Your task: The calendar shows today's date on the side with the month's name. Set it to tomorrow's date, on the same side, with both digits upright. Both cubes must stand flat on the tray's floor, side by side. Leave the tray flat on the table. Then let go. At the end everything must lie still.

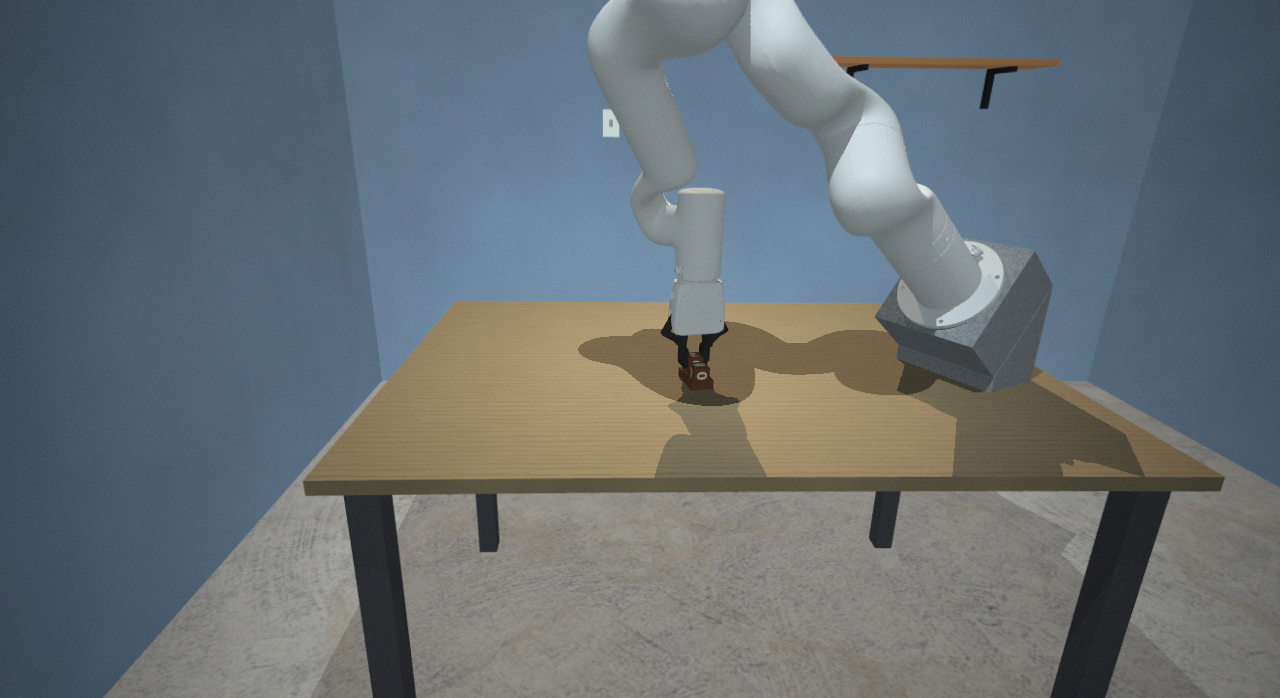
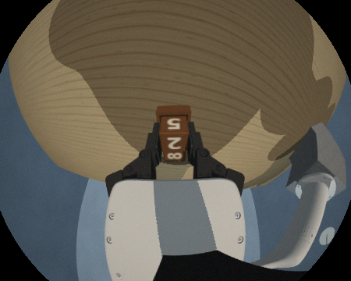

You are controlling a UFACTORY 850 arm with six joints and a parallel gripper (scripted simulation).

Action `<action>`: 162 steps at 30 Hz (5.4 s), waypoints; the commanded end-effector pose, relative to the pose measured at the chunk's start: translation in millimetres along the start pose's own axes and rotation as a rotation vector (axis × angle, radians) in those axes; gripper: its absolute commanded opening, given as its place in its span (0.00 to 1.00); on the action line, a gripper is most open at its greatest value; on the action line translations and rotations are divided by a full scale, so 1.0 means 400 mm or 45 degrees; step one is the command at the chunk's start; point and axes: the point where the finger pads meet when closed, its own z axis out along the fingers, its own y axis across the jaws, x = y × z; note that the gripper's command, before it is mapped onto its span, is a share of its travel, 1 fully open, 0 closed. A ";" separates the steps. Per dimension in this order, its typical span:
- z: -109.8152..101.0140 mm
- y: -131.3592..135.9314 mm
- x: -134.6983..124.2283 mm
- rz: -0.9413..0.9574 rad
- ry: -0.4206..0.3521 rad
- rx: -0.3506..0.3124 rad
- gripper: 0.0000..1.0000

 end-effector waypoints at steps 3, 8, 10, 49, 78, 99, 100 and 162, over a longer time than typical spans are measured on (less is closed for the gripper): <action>0.006 -0.001 0.000 0.000 0.001 0.001 0.29; 0.010 -0.001 0.000 0.000 0.001 0.001 0.29; 0.012 -0.001 0.000 0.000 0.001 0.001 0.29; 0.017 -0.001 0.000 0.000 0.001 0.001 0.29; 0.017 -0.001 0.000 0.000 0.001 0.001 0.33; 0.017 -0.001 0.000 0.000 0.001 0.001 0.49; 0.016 -0.001 0.000 0.000 0.001 0.001 0.49; -0.227 -0.001 0.000 0.000 0.001 0.001 1.00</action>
